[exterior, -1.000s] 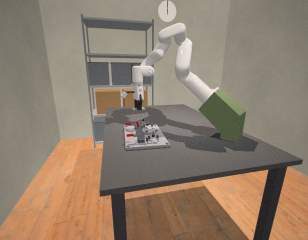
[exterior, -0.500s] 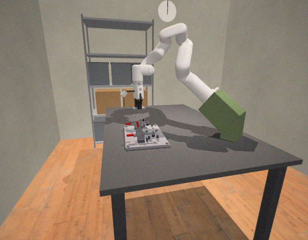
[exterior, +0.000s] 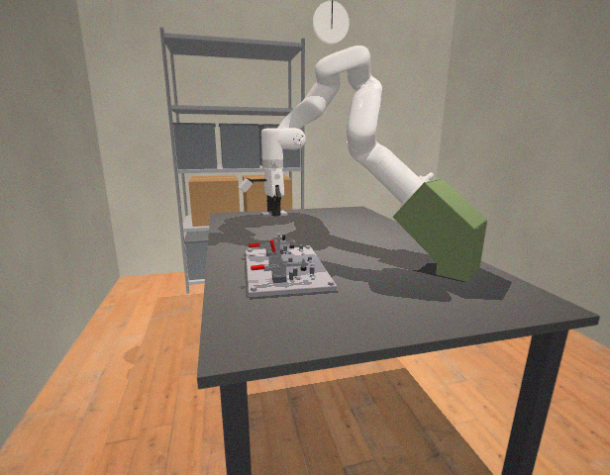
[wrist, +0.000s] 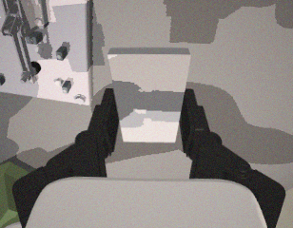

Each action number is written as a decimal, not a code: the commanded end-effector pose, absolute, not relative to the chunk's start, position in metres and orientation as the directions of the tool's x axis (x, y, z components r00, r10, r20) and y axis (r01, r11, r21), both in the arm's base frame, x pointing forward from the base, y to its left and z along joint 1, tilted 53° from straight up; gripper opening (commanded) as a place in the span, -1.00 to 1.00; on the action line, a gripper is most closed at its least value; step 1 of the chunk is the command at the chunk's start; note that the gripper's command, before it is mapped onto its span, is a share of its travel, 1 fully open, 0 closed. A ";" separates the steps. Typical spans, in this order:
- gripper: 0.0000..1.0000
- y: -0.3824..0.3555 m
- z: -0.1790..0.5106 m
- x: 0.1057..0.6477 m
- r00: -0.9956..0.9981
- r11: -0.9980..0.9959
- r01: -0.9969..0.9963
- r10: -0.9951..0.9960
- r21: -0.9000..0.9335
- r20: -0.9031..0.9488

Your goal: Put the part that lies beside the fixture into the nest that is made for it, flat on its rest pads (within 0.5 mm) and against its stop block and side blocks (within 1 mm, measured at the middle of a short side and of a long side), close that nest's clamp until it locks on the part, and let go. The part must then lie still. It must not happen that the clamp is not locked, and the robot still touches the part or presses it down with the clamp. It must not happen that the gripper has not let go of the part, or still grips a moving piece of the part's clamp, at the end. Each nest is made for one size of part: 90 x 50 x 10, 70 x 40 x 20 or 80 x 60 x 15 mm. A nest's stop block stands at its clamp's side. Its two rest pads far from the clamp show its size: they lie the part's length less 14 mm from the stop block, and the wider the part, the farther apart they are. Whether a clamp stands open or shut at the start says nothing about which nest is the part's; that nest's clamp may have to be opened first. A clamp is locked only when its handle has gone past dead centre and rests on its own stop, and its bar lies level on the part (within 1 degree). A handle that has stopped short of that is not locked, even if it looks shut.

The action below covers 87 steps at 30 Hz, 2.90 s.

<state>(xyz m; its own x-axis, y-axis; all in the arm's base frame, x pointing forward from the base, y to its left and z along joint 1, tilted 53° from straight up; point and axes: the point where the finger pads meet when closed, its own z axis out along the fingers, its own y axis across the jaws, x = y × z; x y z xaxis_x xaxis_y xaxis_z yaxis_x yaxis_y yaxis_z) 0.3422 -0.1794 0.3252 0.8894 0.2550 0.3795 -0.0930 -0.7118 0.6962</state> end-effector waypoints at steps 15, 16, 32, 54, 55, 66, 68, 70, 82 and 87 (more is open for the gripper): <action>-1.00 -0.179 0.326 0.342 0.851 -0.747 -0.273 0.107 0.606 0.515; -1.00 -0.179 0.326 0.342 0.851 -0.747 -0.273 0.107 0.606 0.515; -1.00 -0.184 0.316 0.334 0.851 -0.747 -0.273 0.107 0.606 0.515; -1.00 -0.199 0.287 0.308 0.851 -0.747 -0.273 0.107 0.606 0.515; -1.00 -0.200 0.285 0.307 0.851 -0.747 -0.273 0.107 0.606 0.515; -1.00 -0.204 0.276 0.299 0.851 -0.747 -0.273 0.107 0.606 0.515; -1.00 -0.205 0.276 0.299 0.851 -0.747 -0.273 0.107 0.606 0.515; -1.00 -0.205 0.275 0.298 0.851 -0.747 -0.273 0.107 0.606 0.515; -1.00 -0.205 0.274 0.298 0.851 -0.747 -0.273 0.107 0.606 0.515; -1.00 -0.205 0.274 0.298 0.851 -0.747 -0.273 0.107 0.606 0.515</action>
<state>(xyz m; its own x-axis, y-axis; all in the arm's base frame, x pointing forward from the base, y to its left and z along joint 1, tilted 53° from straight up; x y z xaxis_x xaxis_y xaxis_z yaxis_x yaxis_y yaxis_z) 0.2972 -0.2053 0.2730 0.8519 0.1057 0.5130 -0.2721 -0.7475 0.6059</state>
